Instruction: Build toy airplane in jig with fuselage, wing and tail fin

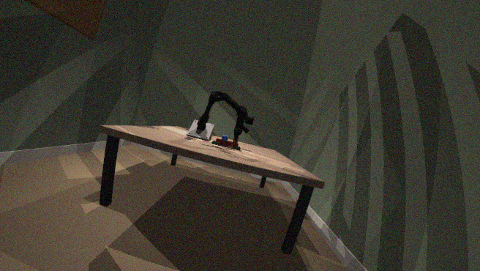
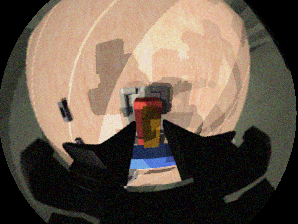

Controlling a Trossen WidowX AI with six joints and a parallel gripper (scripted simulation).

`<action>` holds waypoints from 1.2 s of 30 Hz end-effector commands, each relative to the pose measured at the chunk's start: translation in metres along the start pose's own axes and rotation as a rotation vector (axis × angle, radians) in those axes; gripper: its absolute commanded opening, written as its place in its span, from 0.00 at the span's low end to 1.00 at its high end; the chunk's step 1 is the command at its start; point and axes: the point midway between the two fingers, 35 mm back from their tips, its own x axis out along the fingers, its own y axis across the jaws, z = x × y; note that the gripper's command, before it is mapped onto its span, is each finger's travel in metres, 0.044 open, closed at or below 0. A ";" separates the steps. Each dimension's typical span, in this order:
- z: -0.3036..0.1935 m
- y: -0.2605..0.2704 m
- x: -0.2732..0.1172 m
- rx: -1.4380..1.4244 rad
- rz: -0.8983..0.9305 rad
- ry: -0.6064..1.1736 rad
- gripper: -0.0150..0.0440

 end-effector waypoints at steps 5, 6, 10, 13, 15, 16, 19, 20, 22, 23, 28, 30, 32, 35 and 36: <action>0.000 0.000 0.000 0.000 -0.001 -0.001 0.69; 0.000 0.000 0.000 0.000 -0.001 -0.001 0.69; 0.003 0.001 -0.022 -0.002 0.003 -0.001 0.69; 0.003 0.002 -0.069 -0.006 0.002 0.000 0.69; 0.001 0.001 -0.089 -0.007 -0.001 0.001 0.69; 0.000 0.001 -0.091 -0.007 -0.001 0.001 0.69; 0.003 0.002 -0.091 -0.007 -0.001 0.001 0.69; 0.003 0.002 -0.091 -0.007 -0.001 0.001 0.69; 0.003 0.002 -0.091 -0.007 -0.001 0.001 0.69; 0.003 0.002 -0.091 -0.007 -0.001 0.001 0.69; 0.002 0.001 -0.091 -0.007 -0.001 0.001 0.69; 0.002 0.001 -0.091 -0.007 -0.001 0.001 0.69; 0.002 0.001 -0.091 -0.007 -0.001 0.001 0.69; 0.002 0.001 -0.091 -0.007 -0.001 0.001 0.69; 0.002 0.001 -0.091 -0.007 -0.001 0.001 0.69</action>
